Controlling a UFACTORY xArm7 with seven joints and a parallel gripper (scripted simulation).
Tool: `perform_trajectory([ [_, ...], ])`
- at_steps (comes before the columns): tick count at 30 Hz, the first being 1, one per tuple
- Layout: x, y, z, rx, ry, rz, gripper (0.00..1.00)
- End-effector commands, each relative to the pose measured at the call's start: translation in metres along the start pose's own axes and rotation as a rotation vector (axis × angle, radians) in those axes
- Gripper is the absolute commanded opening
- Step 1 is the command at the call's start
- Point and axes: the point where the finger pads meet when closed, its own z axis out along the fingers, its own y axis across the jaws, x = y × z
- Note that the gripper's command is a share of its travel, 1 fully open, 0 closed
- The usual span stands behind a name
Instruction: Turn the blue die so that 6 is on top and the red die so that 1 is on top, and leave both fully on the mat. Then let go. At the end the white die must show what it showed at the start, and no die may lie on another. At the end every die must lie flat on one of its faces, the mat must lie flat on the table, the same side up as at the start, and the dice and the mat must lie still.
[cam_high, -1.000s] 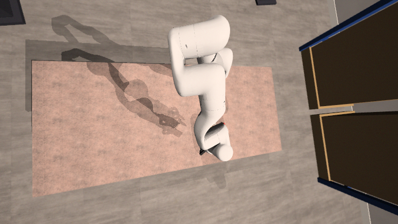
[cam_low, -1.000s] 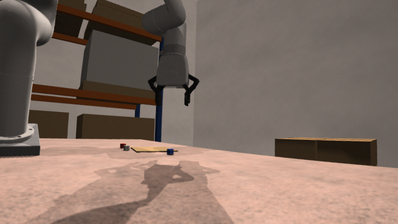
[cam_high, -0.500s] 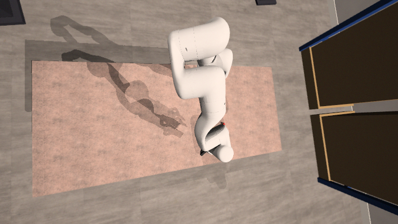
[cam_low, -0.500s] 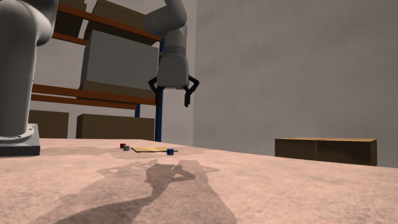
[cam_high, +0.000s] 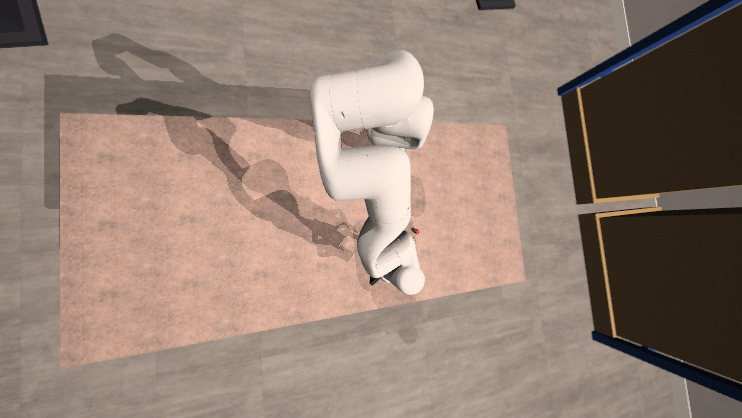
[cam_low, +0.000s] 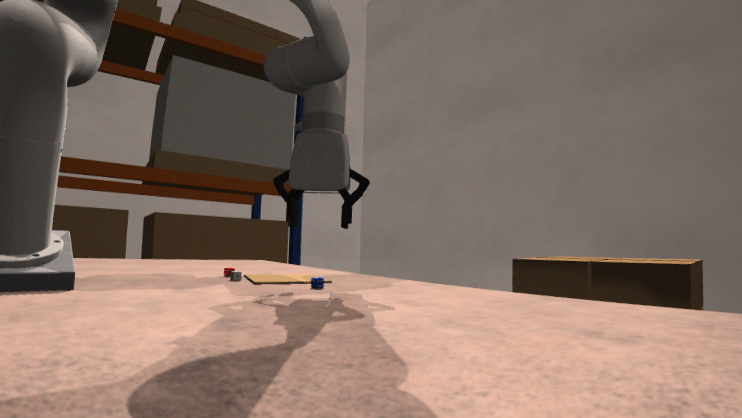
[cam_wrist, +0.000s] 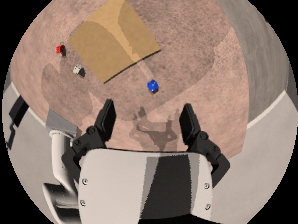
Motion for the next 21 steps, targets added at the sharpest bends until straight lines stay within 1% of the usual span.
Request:
perform_trajectory([
  [1,0.003,0.004,0.041,-0.009,0.003,0.002,1.00],
  [5,0.003,0.004,0.059,-0.009,0.003,0.002,1.00],
  [10,0.003,0.004,0.062,-0.009,0.003,0.002,1.00],
  [21,0.003,0.004,0.062,-0.009,0.003,0.002,1.00],
])
